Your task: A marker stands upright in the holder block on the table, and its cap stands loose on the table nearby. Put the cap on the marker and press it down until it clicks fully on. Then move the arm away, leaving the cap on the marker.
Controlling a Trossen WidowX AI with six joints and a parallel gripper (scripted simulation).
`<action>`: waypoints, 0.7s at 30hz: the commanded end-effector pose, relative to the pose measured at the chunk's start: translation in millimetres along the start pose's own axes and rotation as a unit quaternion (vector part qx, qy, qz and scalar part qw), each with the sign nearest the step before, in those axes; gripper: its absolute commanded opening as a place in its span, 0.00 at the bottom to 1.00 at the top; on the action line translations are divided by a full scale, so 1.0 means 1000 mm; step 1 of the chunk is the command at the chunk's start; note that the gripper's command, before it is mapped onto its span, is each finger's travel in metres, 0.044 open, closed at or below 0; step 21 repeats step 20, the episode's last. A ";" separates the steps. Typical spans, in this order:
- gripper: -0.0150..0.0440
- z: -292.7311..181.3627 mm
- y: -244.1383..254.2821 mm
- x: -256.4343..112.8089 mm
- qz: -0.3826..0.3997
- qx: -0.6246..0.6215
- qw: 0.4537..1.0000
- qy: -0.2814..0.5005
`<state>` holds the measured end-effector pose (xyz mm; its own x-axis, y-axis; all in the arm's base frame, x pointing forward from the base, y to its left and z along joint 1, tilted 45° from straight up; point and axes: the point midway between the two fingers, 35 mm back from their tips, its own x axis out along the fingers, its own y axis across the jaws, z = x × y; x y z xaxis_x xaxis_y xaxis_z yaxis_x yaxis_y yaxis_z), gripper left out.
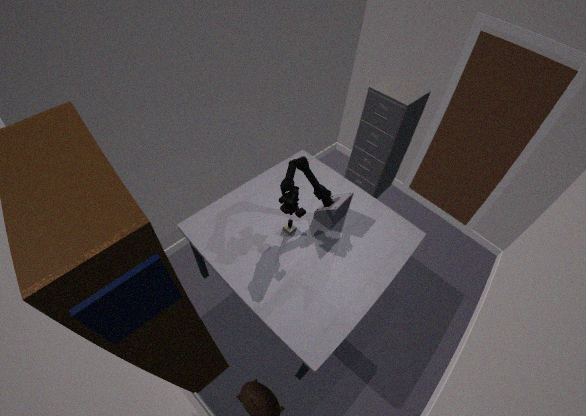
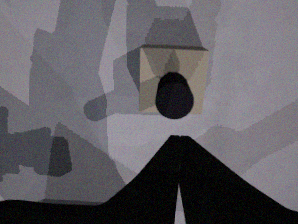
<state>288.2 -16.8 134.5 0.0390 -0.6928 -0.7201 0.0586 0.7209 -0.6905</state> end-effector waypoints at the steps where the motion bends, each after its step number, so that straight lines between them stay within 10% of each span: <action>1: 0.25 -0.003 -0.001 -0.018 -0.001 0.001 1.000 0.005; 21: 1.00 -0.003 -0.001 -0.018 -0.001 0.001 1.000 0.005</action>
